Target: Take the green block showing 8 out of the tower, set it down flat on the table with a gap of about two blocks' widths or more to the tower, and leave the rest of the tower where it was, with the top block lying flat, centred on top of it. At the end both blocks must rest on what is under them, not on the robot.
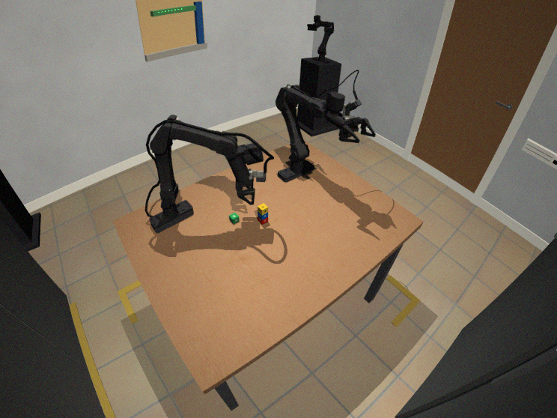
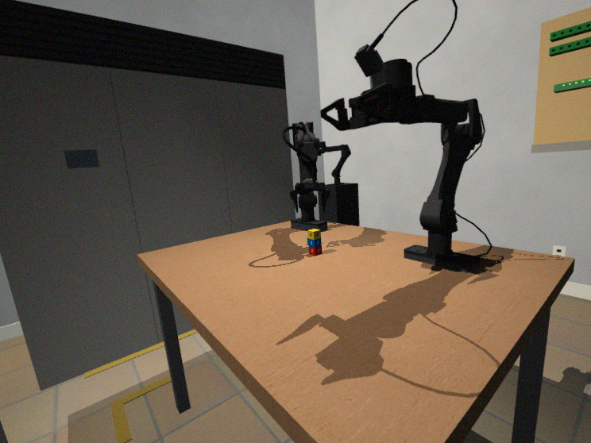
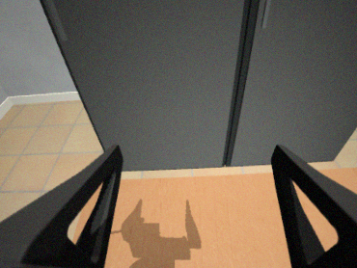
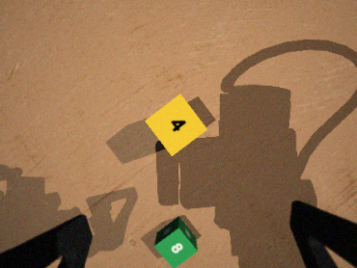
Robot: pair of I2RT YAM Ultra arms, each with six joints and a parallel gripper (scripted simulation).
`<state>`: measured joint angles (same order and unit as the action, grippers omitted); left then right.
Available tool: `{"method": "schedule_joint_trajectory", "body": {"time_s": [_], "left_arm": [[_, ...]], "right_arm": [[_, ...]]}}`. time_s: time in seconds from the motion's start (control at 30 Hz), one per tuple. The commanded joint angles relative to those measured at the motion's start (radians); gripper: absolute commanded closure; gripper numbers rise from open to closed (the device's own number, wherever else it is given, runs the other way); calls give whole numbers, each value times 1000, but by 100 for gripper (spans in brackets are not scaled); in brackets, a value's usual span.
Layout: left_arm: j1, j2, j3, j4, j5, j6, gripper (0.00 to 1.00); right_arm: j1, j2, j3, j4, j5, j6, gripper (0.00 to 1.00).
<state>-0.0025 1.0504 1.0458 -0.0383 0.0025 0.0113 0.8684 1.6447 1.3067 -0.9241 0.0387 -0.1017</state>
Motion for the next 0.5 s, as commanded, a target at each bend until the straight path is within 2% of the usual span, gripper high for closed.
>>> {"method": "schedule_joint_trajectory", "body": {"time_s": [0.0, 0.47], "left_arm": [[8, -7, 8, 40, -2, -11, 0], [2, -5, 5, 41, -2, -11, 0]], "right_arm": [[11, -14, 34, 0, 6, 7, 0], [5, -13, 23, 2, 1, 2, 0]]}}
